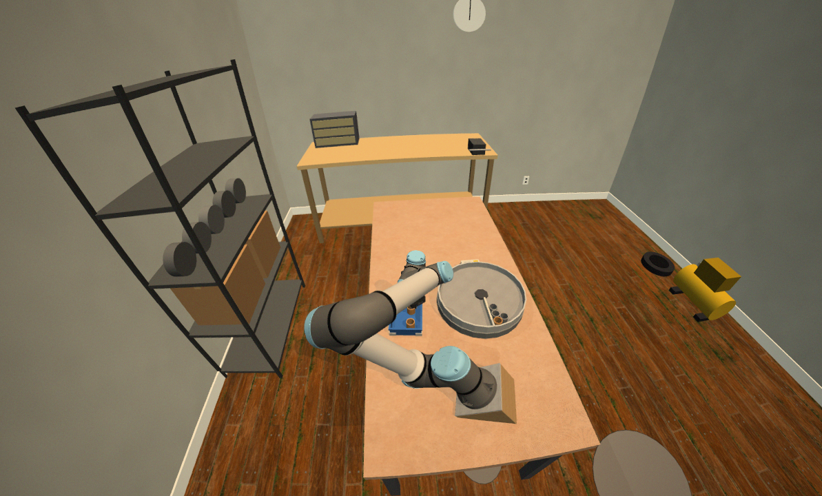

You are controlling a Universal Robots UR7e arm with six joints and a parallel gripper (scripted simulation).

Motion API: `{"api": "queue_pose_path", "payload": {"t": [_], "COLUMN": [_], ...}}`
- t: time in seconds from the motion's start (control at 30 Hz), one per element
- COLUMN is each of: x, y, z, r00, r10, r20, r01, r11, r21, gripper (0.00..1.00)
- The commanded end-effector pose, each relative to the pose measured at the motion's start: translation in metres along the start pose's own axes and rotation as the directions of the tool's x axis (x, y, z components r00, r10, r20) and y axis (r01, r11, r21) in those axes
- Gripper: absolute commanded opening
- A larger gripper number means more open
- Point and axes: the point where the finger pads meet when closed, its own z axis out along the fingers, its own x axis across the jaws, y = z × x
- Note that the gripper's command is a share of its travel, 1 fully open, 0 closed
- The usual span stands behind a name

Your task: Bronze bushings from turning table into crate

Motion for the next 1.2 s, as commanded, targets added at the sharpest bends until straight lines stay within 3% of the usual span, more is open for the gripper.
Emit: {"api": "queue_pose_path", "payload": {"t": [0.0,0.73,0.77,1.17], "x": [0.0003,0.0002,0.0002,0.0002], "y": [-0.0005,-0.0005,-0.0005,-0.0005], "z": [0.0001,0.0033,0.0033,0.0033], "r00": [1.0,1.0,1.0,1.0], "r10": [-0.001,-0.001,-0.001,-0.001], "r20": [-0.001,-0.002,-0.002,-0.002], "r01": [0.001,0.001,0.001,0.001], "r11": [1.0,1.0,1.0,1.0], "r21": [0.001,0.002,0.002,0.002], "gripper": [0.0,0.0,0.47,0.47]}}
